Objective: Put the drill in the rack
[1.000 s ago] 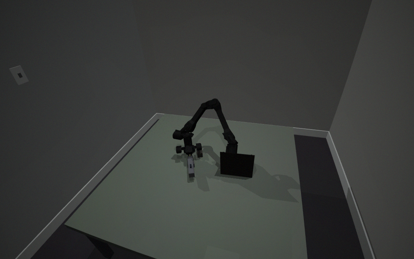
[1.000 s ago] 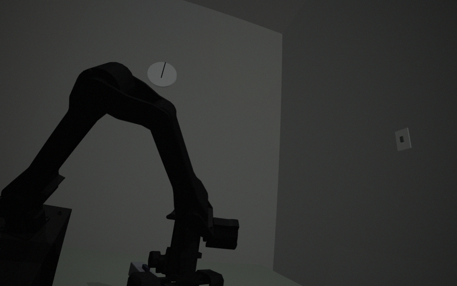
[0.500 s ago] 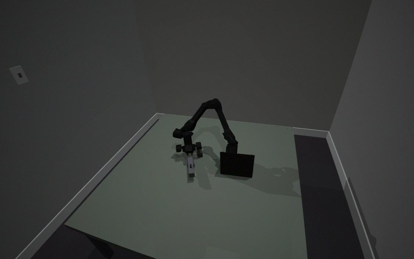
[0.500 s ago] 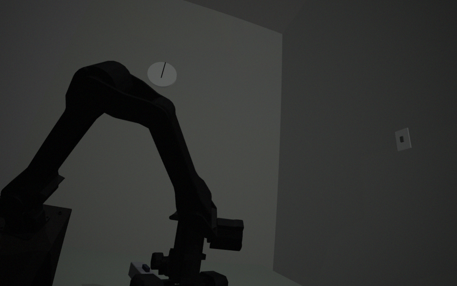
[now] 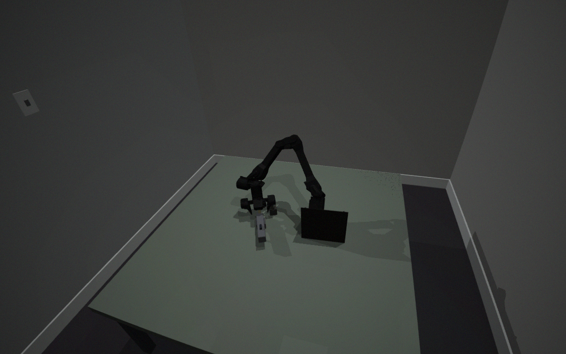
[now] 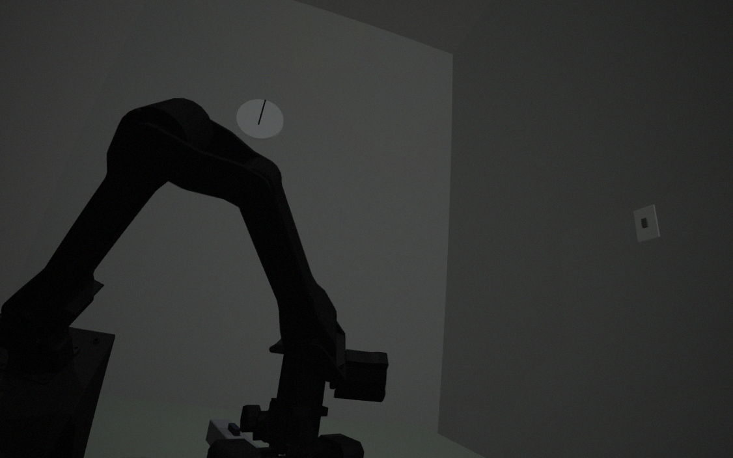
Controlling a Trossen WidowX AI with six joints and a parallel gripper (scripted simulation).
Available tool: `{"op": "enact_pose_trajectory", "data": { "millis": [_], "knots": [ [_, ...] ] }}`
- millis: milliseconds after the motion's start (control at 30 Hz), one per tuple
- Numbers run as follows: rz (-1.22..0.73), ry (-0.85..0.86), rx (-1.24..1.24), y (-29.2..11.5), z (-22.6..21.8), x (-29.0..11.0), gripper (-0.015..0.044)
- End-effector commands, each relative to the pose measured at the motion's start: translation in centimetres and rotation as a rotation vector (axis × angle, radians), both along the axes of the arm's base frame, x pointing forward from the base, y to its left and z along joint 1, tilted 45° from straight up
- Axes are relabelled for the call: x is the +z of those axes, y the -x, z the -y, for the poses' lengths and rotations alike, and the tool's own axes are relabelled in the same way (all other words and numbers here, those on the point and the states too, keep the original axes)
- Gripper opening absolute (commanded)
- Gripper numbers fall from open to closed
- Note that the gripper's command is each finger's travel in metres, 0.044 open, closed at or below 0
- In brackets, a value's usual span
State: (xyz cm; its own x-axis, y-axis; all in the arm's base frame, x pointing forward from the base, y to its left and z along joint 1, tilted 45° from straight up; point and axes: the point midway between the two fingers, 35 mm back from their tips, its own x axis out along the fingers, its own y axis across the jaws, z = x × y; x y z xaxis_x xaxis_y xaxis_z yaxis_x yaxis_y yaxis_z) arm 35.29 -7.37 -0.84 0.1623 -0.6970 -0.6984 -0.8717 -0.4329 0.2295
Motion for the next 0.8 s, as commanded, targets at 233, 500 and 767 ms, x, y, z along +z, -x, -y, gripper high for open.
{"op": "enact_pose_trajectory", "data": {
  "millis": [233, 500, 767],
  "knots": [
    [0.0, -0.002, -0.001, 0.2, -0.24, -0.49, 0.044],
    [0.0, -0.002, -0.001, 0.31, -0.36, -0.73, 0.044],
    [0.0, -0.002, -0.001, 0.42, -0.44, -0.95, 0.044]
  ]
}}
